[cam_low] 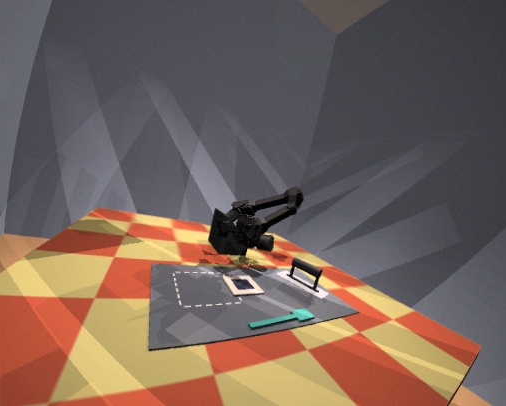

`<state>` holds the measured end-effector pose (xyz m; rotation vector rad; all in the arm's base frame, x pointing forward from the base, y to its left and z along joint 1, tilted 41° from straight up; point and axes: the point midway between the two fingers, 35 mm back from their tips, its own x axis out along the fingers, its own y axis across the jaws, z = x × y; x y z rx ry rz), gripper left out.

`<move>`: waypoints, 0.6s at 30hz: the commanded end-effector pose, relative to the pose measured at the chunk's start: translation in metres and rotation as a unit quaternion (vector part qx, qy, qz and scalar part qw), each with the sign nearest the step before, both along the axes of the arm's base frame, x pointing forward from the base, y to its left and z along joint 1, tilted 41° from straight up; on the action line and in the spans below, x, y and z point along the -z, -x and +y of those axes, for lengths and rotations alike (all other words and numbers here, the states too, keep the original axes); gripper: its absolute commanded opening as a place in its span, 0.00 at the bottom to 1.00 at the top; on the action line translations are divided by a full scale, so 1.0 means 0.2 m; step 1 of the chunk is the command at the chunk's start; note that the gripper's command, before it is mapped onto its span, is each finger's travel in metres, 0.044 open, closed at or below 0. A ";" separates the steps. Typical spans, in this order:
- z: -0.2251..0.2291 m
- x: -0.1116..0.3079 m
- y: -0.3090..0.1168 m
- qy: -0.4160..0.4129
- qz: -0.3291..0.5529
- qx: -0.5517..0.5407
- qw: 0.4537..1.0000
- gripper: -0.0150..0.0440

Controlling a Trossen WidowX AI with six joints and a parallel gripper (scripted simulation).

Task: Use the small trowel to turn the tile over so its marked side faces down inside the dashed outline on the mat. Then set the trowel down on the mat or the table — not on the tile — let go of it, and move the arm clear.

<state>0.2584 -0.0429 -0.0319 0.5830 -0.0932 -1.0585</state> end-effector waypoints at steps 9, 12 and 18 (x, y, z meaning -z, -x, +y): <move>0.00 0.00 0.00 0.000 0.000 0.000 1.000 0.53; 0.00 0.00 0.00 0.000 0.000 0.000 1.000 0.42; 0.00 0.00 0.00 0.000 0.000 0.000 1.000 0.42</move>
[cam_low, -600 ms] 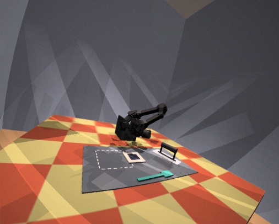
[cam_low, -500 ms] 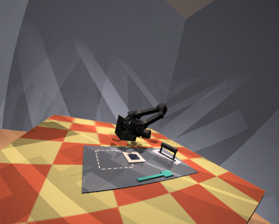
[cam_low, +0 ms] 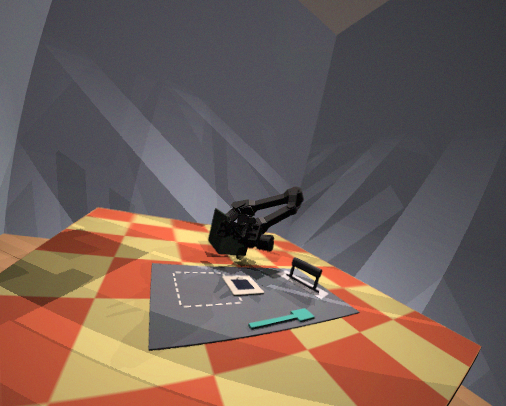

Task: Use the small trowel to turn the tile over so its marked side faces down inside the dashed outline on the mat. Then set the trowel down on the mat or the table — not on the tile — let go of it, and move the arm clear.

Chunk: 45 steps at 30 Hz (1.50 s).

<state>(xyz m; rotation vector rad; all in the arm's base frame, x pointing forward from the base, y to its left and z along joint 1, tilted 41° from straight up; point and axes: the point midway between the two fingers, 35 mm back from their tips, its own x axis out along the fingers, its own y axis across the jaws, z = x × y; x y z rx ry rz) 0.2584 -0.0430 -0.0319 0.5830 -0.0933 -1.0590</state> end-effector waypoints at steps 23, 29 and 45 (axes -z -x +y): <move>0.00 0.00 0.00 0.000 0.000 0.000 1.000 0.39; 0.00 0.00 0.00 0.000 0.000 0.000 1.000 0.42; 0.00 0.00 0.00 0.000 0.000 0.000 1.000 0.42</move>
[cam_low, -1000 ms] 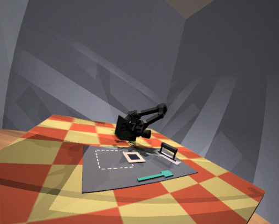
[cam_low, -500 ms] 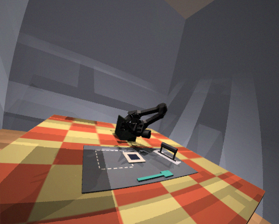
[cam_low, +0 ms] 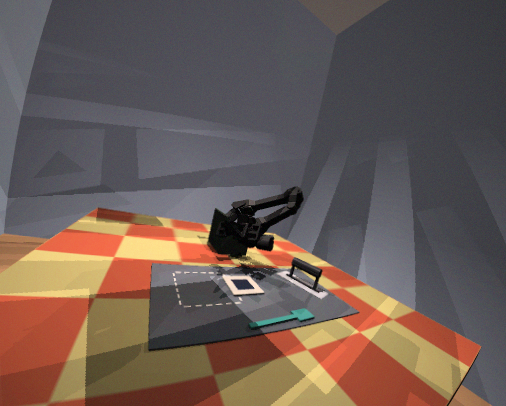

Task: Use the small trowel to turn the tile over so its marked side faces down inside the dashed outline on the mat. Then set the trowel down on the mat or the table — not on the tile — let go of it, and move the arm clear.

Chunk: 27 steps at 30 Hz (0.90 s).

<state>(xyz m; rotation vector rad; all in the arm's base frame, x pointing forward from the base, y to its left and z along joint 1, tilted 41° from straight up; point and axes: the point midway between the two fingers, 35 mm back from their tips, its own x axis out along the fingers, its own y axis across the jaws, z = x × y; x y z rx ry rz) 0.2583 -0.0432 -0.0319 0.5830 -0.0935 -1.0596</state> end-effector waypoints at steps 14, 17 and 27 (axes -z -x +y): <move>0.00 0.00 0.00 0.000 0.000 0.000 1.000 0.25; 0.00 0.00 0.00 0.000 0.000 0.000 1.000 0.25; 0.02 0.02 -0.05 -0.010 0.025 -0.011 1.000 0.69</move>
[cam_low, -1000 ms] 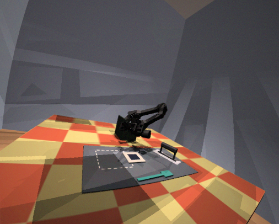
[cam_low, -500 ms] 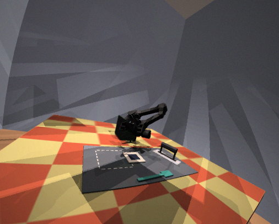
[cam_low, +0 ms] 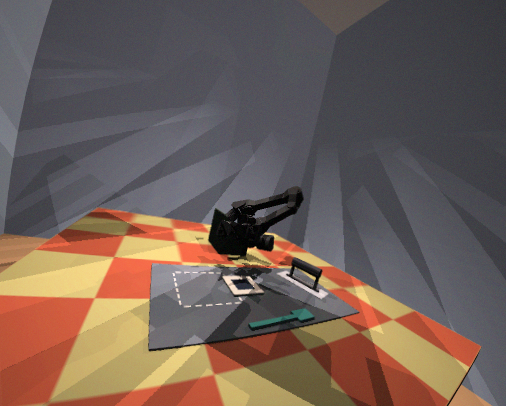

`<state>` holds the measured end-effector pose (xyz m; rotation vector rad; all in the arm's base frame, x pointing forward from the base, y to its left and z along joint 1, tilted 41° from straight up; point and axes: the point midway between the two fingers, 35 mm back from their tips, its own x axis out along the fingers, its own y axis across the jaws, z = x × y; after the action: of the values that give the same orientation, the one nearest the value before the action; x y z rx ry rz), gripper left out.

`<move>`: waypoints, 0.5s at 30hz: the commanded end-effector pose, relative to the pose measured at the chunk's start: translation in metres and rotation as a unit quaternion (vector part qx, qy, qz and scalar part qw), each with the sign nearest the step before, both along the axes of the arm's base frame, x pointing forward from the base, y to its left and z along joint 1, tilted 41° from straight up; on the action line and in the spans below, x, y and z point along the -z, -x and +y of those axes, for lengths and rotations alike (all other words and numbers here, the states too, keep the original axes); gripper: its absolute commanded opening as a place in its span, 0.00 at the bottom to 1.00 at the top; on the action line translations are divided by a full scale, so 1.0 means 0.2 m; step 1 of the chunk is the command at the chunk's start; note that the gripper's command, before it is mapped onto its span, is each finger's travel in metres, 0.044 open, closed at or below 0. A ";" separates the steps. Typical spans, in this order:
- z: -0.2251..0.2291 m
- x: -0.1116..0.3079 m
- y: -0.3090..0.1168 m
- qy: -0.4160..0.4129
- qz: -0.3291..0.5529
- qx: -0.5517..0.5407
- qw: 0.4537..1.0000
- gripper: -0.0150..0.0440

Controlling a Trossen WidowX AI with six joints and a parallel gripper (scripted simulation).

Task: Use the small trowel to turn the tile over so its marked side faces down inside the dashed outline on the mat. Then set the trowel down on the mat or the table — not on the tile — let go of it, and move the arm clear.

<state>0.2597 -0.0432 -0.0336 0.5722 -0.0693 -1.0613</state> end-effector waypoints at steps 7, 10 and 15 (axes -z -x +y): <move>0.08 0.06 -0.18 -0.037 0.085 -0.048 0.995 0.71; 0.12 0.09 -0.23 -0.048 0.122 -0.073 0.989 0.71; 0.20 0.12 -0.32 -0.066 0.182 -0.118 0.974 0.71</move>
<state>0.3109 -0.0132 -0.0558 0.4982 0.3044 -0.9669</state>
